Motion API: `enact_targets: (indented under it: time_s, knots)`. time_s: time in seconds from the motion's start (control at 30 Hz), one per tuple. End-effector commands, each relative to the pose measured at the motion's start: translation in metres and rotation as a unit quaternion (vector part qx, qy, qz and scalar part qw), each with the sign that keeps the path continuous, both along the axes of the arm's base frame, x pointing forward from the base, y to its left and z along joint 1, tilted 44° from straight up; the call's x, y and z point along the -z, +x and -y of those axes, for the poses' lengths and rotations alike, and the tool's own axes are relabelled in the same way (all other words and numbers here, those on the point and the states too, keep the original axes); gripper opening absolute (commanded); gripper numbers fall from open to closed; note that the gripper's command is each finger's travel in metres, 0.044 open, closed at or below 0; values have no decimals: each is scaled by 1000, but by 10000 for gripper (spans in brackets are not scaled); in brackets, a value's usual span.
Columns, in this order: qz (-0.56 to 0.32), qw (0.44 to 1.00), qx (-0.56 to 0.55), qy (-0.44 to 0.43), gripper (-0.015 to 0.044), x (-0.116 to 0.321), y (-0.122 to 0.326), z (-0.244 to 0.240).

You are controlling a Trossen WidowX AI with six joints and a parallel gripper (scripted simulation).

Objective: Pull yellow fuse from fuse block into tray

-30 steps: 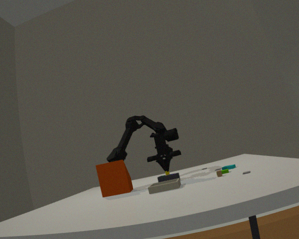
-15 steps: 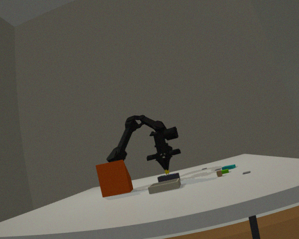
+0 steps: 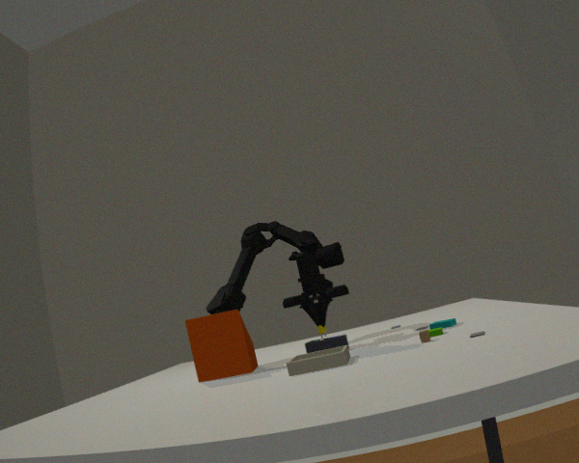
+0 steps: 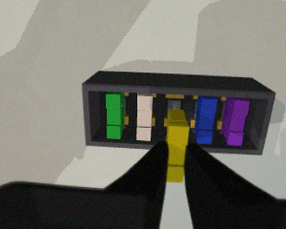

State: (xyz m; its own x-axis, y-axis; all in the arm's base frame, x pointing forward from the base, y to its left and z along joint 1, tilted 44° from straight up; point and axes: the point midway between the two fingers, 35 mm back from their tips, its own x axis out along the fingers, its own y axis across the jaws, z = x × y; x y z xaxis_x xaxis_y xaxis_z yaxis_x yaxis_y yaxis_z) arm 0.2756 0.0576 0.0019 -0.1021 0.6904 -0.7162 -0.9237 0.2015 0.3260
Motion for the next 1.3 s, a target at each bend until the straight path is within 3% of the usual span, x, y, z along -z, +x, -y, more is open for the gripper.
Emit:
enact_targets:
  time_s: [0.0, 0.4, 1.27]
  knots:
    - [5, 1000, -1, -3, 0, -5, 3, 5]
    - [6, 1000, -1, -4, 0, -12, 5, 16]
    - [8, 1000, 1, -16, 0, 82, 25, 125]
